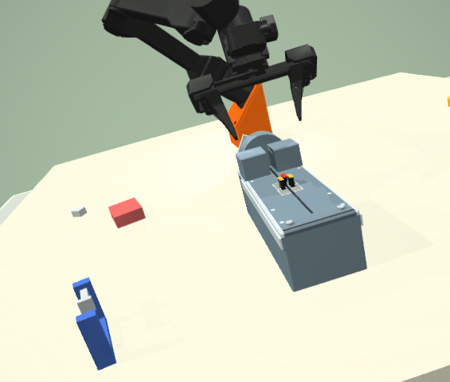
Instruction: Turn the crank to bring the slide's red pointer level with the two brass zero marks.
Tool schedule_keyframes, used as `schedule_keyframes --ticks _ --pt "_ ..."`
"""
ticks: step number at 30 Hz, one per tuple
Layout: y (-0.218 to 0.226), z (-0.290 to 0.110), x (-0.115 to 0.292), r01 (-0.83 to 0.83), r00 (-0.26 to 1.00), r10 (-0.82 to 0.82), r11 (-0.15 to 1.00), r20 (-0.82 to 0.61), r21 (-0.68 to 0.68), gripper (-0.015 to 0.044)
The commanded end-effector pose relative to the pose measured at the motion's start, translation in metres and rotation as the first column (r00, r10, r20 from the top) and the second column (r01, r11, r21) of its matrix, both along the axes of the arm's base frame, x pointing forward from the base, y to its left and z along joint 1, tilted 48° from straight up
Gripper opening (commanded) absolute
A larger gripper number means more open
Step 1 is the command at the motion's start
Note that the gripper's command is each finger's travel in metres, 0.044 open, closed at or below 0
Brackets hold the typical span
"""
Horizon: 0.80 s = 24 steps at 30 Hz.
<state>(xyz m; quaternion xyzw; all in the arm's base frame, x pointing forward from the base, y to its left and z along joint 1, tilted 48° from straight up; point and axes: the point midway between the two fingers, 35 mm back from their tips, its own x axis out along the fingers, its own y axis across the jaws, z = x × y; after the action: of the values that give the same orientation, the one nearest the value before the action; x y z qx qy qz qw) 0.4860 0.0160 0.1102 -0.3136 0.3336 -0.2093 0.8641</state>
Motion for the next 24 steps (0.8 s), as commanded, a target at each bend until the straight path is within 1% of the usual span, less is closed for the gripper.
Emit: schedule_keyframes --ticks 1,4,7,24 --pt "0.022 0.022 0.001 -0.004 1.000 0.004 1.000 0.023 0.005 0.0440" --pt "0.035 0.035 -0.002 -0.002 1.000 0.002 1.000 0.023 0.004 0.0440" --pt "0.036 0.035 -0.005 -0.006 1.000 0.006 1.000 0.021 0.002 0.0440" --pt "0.047 0.018 -0.085 -0.114 0.993 0.113 0.992 -0.026 -0.047 0.0440"
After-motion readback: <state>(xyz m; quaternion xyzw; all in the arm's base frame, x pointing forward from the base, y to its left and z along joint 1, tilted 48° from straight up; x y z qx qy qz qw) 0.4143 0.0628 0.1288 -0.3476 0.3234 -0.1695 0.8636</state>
